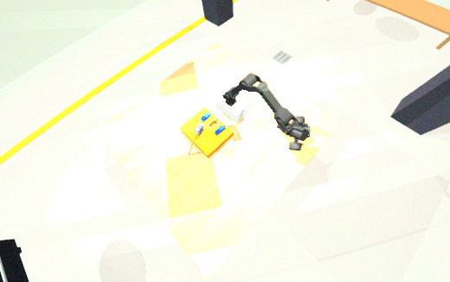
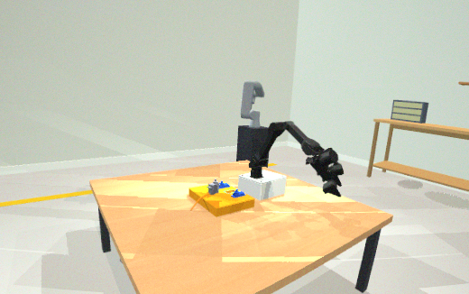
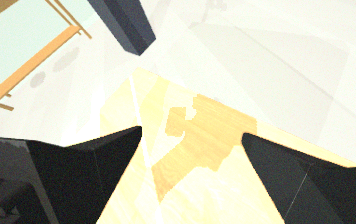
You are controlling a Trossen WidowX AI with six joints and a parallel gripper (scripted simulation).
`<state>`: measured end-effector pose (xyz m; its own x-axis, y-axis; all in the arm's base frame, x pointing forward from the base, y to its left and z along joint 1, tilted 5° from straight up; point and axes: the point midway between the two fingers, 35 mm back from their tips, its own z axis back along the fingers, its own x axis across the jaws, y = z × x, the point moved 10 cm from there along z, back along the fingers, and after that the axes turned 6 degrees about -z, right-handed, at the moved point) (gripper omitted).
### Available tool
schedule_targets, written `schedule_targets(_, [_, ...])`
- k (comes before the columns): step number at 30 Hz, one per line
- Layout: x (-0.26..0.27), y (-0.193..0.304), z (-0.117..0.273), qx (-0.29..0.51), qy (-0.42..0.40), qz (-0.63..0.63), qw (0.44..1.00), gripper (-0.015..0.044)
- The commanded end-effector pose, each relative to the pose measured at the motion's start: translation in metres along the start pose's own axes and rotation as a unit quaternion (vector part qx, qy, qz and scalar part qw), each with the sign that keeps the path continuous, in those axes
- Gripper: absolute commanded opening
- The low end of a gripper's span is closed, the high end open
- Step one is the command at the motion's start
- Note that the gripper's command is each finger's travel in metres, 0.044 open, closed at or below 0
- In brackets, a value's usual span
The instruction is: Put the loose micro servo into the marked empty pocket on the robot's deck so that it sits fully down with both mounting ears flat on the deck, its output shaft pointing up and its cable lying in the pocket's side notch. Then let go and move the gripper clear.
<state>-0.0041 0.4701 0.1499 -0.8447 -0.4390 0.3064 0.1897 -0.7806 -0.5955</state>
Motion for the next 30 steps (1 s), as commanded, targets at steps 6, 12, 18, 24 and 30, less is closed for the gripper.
schedule_targets(6, [-0.024,0.010,0.031,-0.006,0.036,-0.115,0.993,0.0440])
schedule_targets(12, [-0.038,0.019,0.046,-0.008,0.057,-0.181,0.982,0.0440])
schedule_targets(18, [-0.057,0.033,0.067,-0.013,0.085,-0.266,0.960,0.0440])
schedule_targets(24, [-0.071,0.044,0.084,-0.021,0.106,-0.343,0.933,0.0440])
schedule_targets(30, [-0.086,0.058,0.104,-0.032,0.132,-0.432,0.891,0.0440])
